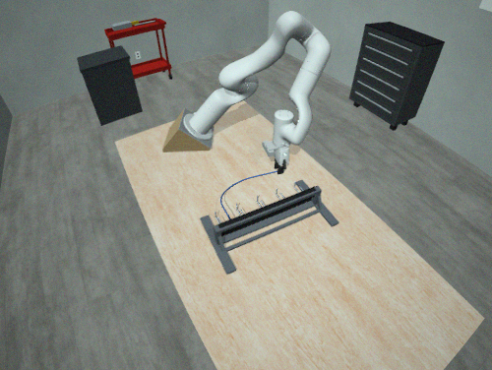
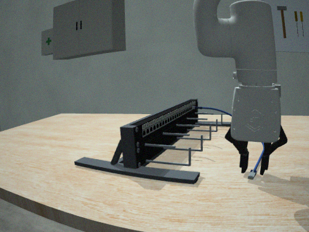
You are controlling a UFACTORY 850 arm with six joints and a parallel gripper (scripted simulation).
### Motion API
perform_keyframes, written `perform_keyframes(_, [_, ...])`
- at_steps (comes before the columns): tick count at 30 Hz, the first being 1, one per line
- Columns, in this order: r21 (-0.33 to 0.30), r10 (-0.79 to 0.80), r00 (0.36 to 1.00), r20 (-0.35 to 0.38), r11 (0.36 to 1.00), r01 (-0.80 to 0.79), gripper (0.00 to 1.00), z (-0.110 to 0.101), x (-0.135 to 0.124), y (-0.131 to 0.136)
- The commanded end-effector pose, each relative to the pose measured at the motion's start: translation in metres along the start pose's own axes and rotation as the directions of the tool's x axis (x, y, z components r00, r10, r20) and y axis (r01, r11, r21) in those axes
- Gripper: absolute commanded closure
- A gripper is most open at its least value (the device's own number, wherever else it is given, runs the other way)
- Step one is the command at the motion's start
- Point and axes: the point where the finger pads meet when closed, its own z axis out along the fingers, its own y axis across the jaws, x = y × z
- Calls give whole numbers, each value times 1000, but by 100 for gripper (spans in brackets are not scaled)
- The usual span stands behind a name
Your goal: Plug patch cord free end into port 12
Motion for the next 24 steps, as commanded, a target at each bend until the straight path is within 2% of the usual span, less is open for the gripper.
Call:
perform_keyframes(1, [1, 0, 1000, 0, 1000, 0, 61, 1, 0, -1])
perform_keyframes(24, [1, 0, 1000, 0, 1000, 0, 61, 5, 0, -1])
